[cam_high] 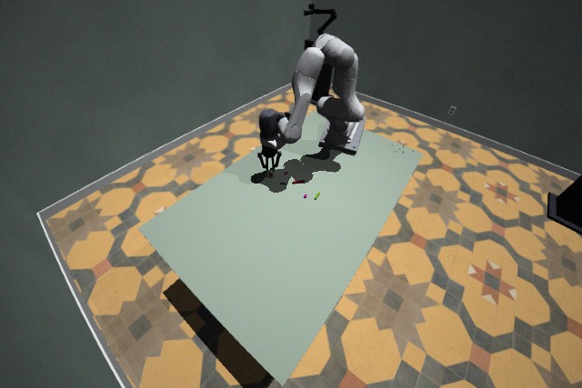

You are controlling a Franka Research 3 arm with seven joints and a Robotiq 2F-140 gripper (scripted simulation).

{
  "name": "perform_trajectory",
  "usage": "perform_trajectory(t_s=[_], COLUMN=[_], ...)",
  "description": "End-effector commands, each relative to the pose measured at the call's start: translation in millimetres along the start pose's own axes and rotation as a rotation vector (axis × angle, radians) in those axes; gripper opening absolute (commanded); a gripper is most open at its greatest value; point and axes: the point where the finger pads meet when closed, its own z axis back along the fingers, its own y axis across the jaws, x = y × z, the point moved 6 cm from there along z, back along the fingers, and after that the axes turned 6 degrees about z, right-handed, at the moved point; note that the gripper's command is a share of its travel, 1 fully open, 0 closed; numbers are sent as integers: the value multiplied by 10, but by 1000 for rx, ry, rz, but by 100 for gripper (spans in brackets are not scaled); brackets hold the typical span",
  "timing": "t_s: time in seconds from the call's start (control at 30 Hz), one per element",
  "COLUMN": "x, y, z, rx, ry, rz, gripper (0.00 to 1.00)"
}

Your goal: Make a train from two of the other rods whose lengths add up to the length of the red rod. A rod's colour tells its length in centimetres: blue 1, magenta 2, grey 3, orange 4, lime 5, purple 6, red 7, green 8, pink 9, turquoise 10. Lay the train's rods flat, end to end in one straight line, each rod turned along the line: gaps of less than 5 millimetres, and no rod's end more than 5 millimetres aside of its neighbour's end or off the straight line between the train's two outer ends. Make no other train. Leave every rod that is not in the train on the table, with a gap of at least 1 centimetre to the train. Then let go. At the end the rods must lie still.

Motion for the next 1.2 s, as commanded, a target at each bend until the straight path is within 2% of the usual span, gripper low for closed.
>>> perform_trajectory(t_s=[0.0,1.1,1.13,1.17], x=[-3,-3,-3,-3], y=[22,22,22,22], z=[3,3,3,3], rx=[7,7,7,7], ry=[0,0,0,0], rz=[8,8,8,8], gripper=[15,15,3,3])
